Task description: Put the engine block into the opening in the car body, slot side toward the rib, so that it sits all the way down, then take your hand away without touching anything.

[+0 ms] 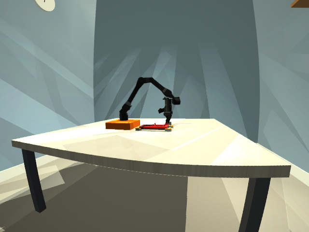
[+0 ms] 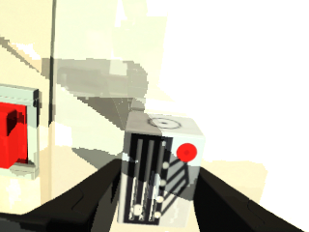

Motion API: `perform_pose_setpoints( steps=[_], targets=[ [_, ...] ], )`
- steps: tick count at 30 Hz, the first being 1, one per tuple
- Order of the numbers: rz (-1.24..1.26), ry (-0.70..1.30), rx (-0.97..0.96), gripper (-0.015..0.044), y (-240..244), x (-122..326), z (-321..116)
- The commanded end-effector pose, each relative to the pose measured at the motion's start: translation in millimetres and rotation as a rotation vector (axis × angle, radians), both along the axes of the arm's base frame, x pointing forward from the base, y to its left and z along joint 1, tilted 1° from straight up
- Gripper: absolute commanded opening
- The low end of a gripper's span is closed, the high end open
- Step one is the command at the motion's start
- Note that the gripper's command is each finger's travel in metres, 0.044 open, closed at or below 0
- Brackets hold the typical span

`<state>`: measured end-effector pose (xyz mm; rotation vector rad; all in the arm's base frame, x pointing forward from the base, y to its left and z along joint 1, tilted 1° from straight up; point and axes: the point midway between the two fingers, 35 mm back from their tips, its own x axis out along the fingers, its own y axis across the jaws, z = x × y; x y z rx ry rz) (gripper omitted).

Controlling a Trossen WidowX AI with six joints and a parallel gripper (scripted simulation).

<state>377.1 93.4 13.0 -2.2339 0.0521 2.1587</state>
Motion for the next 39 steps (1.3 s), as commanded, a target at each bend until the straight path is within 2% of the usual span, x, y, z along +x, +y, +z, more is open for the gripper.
perform_pose_setpoints(
  steps=[1,2,39],
  targets=[
    [-0.003,-0.003,-0.003,0.0019,-0.4,0.8,1.9],
    [-0.003,-0.003,-0.003,0.0000,-0.3,1.2,4.5],
    [-0.004,-0.004,-0.003,0.0000,0.1,-2.8,120.6]
  ],
)
